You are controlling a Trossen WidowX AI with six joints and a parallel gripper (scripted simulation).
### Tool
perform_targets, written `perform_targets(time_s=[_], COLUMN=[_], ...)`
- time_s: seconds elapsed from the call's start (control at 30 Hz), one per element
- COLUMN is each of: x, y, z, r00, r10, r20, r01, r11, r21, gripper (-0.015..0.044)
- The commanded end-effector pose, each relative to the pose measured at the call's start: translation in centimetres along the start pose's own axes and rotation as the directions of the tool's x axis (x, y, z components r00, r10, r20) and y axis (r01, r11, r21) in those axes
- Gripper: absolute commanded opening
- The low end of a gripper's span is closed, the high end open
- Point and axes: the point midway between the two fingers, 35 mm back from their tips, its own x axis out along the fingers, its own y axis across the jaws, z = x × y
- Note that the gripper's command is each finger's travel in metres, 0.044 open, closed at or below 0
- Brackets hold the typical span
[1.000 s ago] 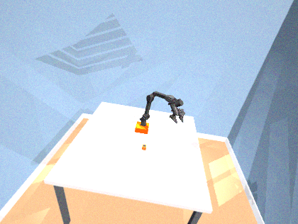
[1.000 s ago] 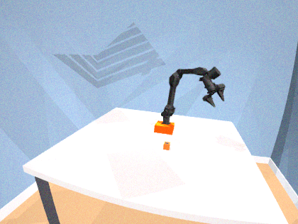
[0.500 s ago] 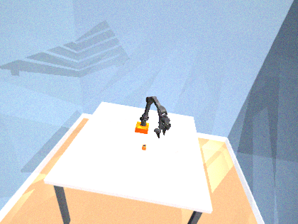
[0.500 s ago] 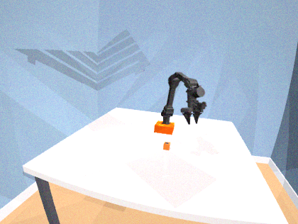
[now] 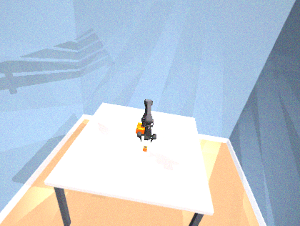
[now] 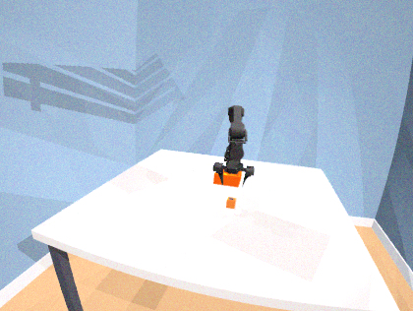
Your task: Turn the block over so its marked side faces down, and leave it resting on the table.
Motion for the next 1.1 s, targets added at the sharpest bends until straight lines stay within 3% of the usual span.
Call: perform_targets(time_s=[0.0, 0.1, 0.23, 1.07], x=[0.1, 0.4, 3.7, 7.5], y=[-0.2, -0.2, -0.1, 0.0], z=[-0.2, -0.2, -0.2, -0.2], r00=[1.0, 1.0, 1.0, 1.0], r10=[-0.003, -0.003, -0.003, -0.003], r20=[-0.01, -0.01, -0.01, -0.01], r01=[0.004, 0.004, 0.004, 0.004], r11=[0.999, 0.999, 0.999, 0.999], r21=[0.045, 0.045, 0.045, 0.045], gripper=[0.044, 0.044, 0.044, 0.044])
